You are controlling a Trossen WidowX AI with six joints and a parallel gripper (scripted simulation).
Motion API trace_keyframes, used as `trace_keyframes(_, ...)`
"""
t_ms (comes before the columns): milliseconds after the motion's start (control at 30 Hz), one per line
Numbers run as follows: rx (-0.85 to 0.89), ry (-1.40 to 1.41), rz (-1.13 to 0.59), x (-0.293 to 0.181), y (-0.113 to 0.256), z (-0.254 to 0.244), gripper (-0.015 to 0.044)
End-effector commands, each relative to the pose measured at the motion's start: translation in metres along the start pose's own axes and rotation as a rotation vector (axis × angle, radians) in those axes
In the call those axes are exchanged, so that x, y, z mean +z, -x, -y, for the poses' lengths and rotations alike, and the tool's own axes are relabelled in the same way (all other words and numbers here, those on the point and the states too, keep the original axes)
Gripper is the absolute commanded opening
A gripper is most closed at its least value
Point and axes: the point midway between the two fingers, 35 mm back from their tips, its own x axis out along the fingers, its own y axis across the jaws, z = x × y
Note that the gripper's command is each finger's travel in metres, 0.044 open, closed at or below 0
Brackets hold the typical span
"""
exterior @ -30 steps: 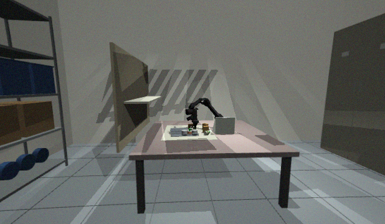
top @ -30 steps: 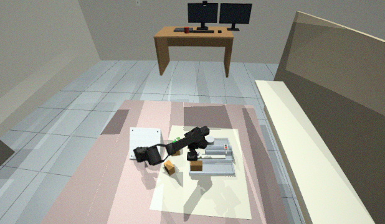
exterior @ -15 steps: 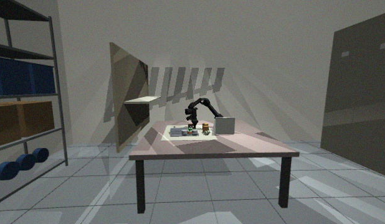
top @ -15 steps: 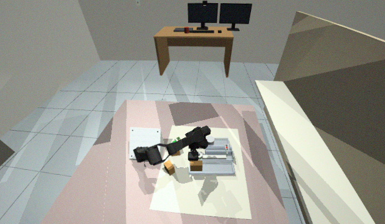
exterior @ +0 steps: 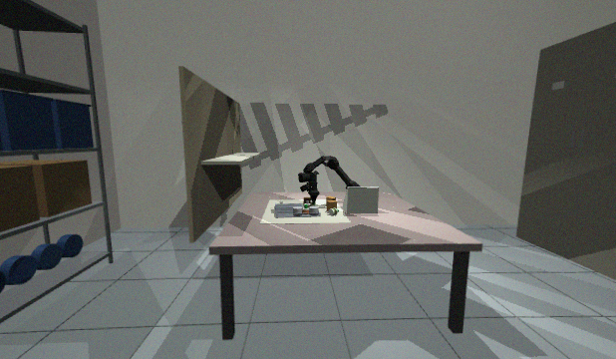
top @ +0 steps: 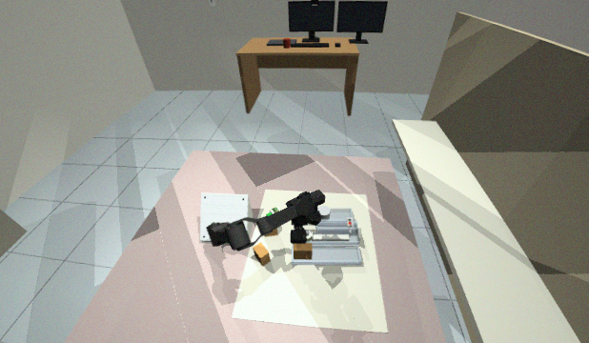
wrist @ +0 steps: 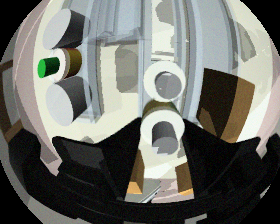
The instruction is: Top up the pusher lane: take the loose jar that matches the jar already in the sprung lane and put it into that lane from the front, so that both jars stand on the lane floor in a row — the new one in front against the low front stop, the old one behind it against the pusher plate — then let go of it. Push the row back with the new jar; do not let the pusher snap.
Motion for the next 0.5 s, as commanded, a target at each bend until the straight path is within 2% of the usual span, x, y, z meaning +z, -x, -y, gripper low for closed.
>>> trace_keyframes(0, -0.01, -0.013, 0.022, 0.0055, 0.0013, 0.0022, 0.0)
trace_keyframes(467, -0.01, -0.013, 0.022, 0.0061, 0.0001, 0.0023, 0.0)
